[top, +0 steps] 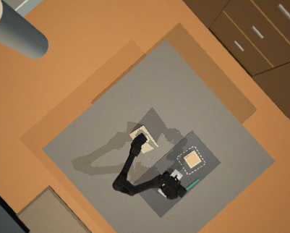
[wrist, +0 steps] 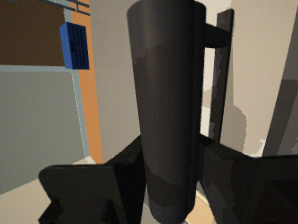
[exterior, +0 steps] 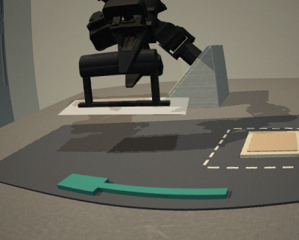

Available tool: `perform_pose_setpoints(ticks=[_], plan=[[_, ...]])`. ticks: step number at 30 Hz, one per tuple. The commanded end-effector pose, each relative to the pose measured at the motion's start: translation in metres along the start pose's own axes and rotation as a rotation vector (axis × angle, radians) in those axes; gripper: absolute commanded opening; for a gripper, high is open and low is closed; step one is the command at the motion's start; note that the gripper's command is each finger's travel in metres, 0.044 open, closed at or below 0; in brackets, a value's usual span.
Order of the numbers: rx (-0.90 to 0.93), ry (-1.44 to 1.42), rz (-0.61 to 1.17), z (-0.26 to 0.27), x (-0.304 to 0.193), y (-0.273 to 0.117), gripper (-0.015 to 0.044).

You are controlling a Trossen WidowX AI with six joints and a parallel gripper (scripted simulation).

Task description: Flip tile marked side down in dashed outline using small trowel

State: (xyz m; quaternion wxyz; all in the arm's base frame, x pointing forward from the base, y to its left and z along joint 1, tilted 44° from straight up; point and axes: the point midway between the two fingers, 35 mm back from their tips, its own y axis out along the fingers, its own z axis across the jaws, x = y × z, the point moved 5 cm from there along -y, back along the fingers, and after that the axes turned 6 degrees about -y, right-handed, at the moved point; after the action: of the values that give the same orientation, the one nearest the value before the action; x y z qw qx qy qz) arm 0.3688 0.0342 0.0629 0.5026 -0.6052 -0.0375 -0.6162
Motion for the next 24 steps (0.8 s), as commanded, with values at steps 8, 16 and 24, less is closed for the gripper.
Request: perform_pose_setpoints(ticks=[8, 16, 24], plan=[[-0.046, -0.247, 0.177, -0.006, 0.05, 0.029, 0.0], [-0.037, -0.431, 0.366, -0.017, 0.086, 0.042, 0.0], [0.026, -0.56, 0.552, -0.037, 0.127, 0.044, 0.0]])
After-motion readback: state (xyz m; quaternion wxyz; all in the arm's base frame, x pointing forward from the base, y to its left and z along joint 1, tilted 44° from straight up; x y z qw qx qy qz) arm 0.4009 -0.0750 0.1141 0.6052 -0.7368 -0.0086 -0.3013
